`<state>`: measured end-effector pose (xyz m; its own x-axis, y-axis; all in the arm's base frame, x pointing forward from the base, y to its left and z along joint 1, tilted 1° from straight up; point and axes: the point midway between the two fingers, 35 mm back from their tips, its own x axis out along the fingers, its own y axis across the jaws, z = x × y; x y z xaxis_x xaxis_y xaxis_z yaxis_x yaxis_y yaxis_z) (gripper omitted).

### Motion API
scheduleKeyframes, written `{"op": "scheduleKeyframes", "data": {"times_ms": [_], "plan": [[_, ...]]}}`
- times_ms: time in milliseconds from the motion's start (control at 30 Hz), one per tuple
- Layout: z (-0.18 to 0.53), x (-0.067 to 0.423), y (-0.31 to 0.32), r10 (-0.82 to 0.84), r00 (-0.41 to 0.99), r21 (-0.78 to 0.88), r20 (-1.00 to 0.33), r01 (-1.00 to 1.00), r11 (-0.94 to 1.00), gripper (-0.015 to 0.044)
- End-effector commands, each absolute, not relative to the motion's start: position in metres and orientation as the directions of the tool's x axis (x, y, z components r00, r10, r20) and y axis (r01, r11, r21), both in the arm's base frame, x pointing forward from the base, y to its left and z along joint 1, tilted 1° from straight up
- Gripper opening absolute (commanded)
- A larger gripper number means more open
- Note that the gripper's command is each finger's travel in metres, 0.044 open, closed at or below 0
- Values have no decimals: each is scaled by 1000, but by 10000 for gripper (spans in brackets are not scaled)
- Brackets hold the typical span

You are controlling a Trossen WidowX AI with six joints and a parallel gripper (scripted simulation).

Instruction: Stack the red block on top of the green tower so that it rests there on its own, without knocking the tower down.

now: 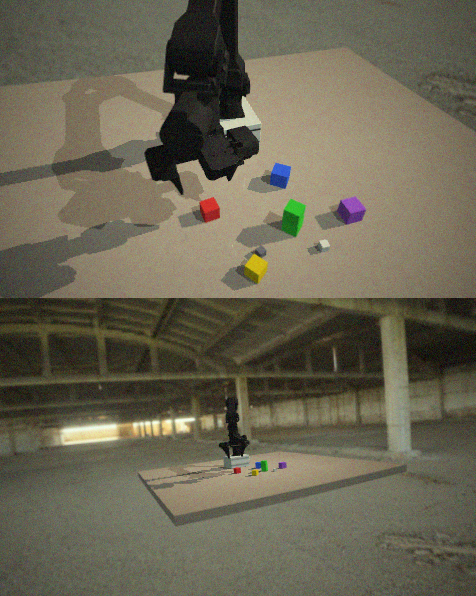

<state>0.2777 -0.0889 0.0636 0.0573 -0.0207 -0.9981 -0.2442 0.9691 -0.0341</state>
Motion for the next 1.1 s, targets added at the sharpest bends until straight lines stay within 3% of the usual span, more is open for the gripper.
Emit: {"op": "scheduleKeyframes", "data": {"times_ms": [0, 1067], "plan": [[59, 271, -84, -17, 31, -25, -999, -268, 963, 440], [-6, 270, -85, -17, 30, -25, -999, -268, 963, 440]]}}
